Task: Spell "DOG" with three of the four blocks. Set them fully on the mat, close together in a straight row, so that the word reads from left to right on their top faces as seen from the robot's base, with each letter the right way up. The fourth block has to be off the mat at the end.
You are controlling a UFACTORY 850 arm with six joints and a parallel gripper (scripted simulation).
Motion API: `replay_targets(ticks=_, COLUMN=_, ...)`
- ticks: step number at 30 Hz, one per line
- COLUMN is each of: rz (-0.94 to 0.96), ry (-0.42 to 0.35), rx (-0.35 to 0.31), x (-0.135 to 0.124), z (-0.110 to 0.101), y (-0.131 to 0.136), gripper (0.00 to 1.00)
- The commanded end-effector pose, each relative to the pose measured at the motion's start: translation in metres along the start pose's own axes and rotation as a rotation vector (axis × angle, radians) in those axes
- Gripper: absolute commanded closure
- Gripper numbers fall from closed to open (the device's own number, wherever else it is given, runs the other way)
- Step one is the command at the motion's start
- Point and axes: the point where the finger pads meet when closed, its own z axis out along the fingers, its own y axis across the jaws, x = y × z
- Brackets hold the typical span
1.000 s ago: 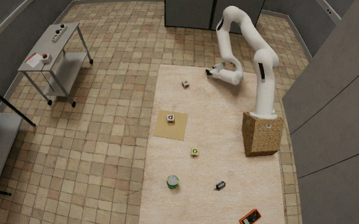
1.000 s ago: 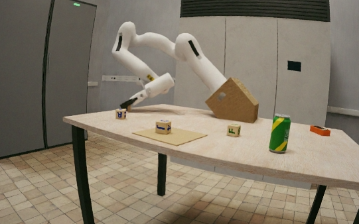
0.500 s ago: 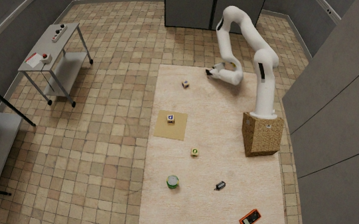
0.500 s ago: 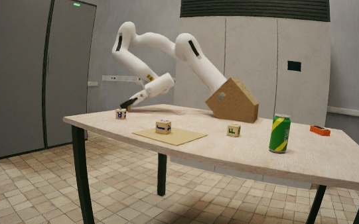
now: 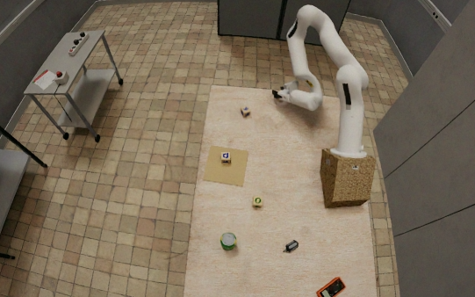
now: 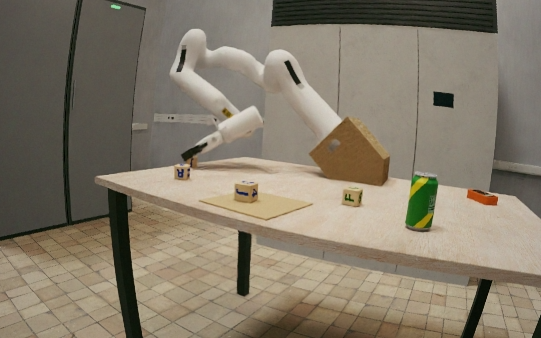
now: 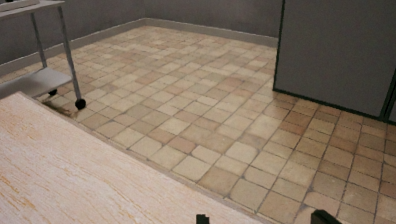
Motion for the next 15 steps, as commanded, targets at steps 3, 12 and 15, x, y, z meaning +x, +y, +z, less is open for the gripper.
replay_targets(ticks=3, rz=0.0, ry=0.0, rx=0.0, x=0.018, z=-0.011, y=0.0, gripper=0.35)
replay_targets(ticks=12, rz=0.0, ry=0.0, rx=0.0, x=0.029, z=-0.018, y=0.0, gripper=0.35)
replay_targets(ticks=15, rz=0.0, ry=0.0, rx=0.0, x=0.029, z=-0.018, y=0.0, gripper=0.35)
